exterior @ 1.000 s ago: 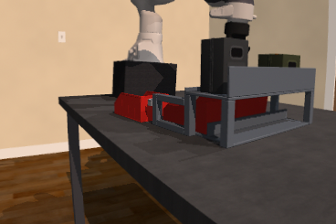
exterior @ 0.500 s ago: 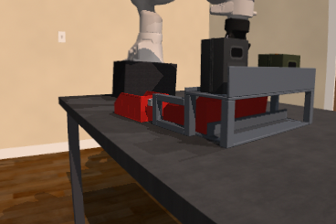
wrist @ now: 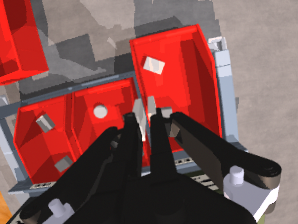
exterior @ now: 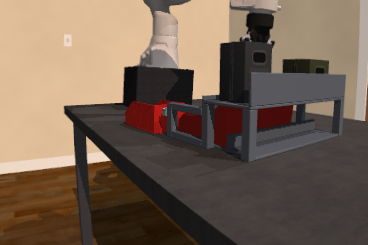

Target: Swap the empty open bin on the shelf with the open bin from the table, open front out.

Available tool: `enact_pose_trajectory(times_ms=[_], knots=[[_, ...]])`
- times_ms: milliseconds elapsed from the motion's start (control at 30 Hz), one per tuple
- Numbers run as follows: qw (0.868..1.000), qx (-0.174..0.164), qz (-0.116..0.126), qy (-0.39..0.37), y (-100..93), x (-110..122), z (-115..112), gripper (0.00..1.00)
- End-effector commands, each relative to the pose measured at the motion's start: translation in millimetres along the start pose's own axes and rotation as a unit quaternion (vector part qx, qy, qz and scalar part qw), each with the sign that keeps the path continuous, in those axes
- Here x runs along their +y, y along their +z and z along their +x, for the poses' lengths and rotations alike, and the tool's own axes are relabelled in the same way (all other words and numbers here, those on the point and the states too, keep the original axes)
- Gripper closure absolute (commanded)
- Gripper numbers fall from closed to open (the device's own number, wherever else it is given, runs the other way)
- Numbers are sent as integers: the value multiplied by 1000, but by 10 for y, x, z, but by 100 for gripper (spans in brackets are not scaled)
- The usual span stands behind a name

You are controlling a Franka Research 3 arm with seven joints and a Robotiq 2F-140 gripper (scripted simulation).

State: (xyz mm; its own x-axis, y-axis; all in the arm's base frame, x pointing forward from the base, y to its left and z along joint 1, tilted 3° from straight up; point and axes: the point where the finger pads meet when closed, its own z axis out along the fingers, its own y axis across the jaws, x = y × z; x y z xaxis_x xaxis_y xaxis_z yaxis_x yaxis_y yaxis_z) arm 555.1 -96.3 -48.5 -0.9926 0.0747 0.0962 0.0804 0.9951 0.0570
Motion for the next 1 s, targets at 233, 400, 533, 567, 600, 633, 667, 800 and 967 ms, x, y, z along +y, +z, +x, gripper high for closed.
enact_pose_trajectory(times_ms=[233, 400, 533, 567, 600, 633, 667, 800, 967], knots=[[1000, 3, 1, 0, -155, -7, 38, 94], [1000, 3, 1, 0, -247, -7, 48, 94], [1000, 3, 1, 0, -320, -7, 56, 94], [1000, 3, 1, 0, -338, -7, 58, 94], [1000, 3, 1, 0, -355, -7, 60, 94], [1000, 3, 1, 0, -372, -6, 62, 94], [1000, 3, 1, 0, -389, -6, 64, 94], [1000, 3, 1, 0, -422, -6, 67, 94], [1000, 3, 1, 0, -498, -6, 76, 94]])
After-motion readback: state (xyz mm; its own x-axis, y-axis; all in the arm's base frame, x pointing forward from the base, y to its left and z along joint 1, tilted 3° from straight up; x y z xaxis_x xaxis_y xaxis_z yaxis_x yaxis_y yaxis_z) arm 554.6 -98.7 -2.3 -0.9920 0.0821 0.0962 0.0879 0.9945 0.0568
